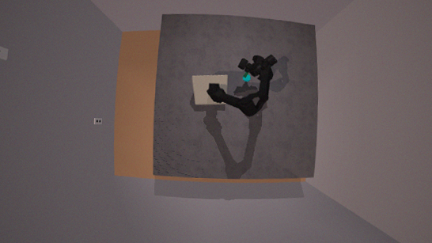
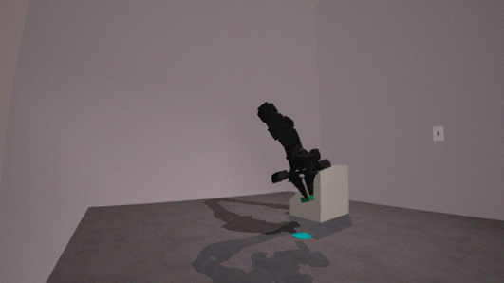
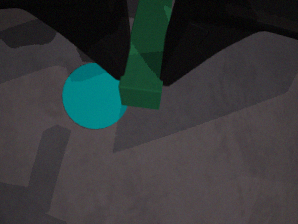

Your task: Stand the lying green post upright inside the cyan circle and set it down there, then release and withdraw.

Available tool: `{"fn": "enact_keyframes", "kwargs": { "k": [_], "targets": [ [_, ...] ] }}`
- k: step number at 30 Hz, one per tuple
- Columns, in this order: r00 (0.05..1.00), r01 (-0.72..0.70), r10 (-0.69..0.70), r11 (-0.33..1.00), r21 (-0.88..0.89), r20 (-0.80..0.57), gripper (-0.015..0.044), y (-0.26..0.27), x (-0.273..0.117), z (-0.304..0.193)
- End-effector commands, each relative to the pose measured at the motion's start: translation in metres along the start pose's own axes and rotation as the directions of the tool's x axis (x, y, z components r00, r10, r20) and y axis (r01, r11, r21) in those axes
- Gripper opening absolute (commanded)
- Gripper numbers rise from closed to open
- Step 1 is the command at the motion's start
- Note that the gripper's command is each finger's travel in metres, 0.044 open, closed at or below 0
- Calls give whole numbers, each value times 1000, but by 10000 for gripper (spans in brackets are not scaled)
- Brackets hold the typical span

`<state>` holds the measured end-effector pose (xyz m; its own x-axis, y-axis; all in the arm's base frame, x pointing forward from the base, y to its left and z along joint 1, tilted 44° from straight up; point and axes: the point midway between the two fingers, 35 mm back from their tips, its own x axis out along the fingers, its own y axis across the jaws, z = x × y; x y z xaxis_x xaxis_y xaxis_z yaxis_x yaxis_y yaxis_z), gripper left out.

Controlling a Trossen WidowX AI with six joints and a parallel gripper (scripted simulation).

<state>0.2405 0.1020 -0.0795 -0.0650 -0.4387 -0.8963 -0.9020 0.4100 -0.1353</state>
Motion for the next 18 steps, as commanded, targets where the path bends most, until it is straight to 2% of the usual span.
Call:
{"fn": "enact_keyframes", "kwargs": {
  "k": [1,18],
  "targets": [
    [999,-21,22,1000,-5,30,23,1,2,0],
    [987,-86,86,996,-11,136,23,2,10,0]
  ]
}}
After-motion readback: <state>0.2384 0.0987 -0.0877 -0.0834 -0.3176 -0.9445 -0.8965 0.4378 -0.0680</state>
